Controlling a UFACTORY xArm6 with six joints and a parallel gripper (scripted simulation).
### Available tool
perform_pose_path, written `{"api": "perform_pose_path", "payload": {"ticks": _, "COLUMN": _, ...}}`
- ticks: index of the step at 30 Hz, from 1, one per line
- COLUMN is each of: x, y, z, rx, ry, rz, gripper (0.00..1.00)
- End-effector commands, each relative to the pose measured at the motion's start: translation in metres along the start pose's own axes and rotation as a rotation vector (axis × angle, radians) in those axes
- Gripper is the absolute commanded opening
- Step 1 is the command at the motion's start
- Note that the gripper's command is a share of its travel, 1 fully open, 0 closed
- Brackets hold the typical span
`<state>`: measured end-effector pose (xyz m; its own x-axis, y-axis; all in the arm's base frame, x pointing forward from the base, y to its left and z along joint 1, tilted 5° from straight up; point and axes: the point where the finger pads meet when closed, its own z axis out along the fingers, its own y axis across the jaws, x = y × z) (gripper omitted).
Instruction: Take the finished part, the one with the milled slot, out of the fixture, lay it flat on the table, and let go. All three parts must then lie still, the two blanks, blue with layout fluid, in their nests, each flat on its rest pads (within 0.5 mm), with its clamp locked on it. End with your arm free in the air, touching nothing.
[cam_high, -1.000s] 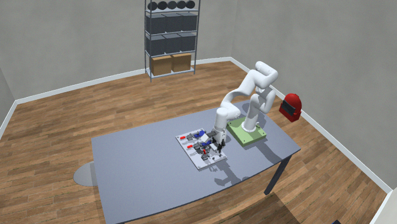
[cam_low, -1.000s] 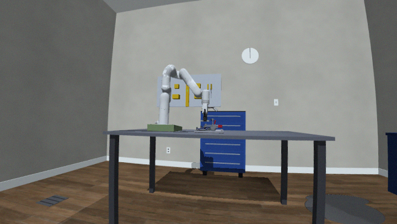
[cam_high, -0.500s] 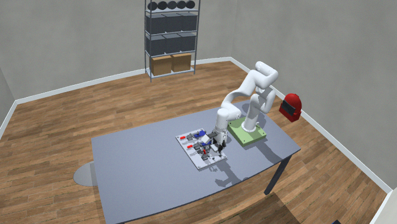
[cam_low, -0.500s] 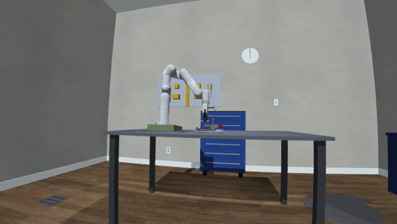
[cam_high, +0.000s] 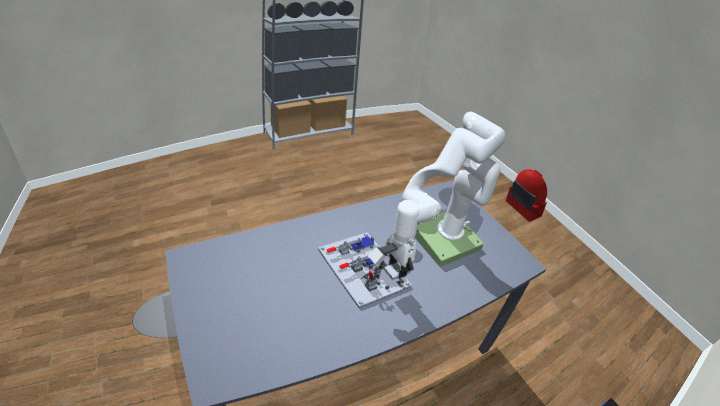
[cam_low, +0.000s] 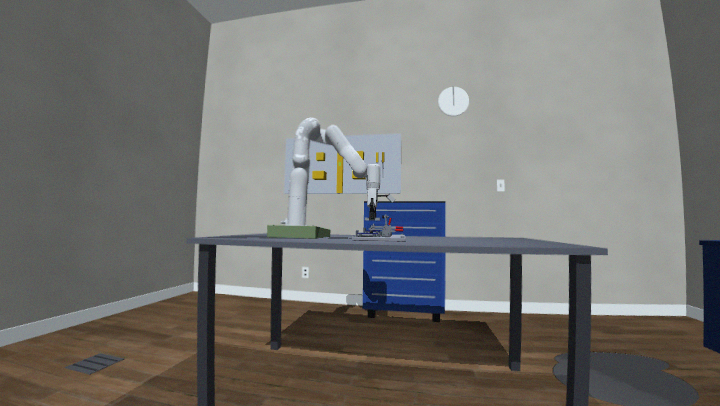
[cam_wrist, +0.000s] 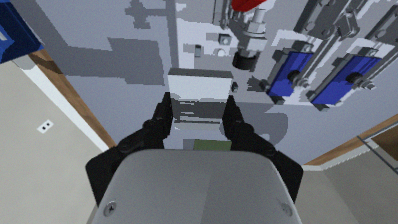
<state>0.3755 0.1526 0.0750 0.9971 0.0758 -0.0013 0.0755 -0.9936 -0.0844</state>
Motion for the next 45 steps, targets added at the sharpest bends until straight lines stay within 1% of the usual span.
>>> {"api": "perform_pose_path", "payload": {"ticks": 1, "x": 0.002, "y": -0.009, "z": -0.001, "rx": 0.001, "ry": 0.004, "rz": 0.0, "gripper": 0.0}}
{"api": "perform_pose_path", "payload": {"ticks": 4, "x": 0.002, "y": -0.011, "z": -0.001, "rx": 0.001, "ry": 0.004, "rz": 0.0, "gripper": 0.0}}
{"api": "perform_pose_path", "payload": {"ticks": 19, "x": 0.002, "y": -0.049, "z": -0.001, "rx": 0.001, "ry": 0.004, "rz": 0.0, "gripper": 0.0}}
{"api": "perform_pose_path", "payload": {"ticks": 21, "x": 0.002, "y": -0.049, "z": -0.001, "rx": 0.001, "ry": 0.004, "rz": 0.0, "gripper": 0.0}}
{"api": "perform_pose_path", "payload": {"ticks": 33, "x": 0.002, "y": -0.076, "z": -0.002, "rx": 0.001, "ry": 0.004, "rz": 0.0, "gripper": 0.0}}
{"api": "perform_pose_path", "payload": {"ticks": 45, "x": 0.002, "y": -0.089, "z": -0.002, "rx": 0.001, "ry": 0.004, "rz": 0.0, "gripper": 0.0}}
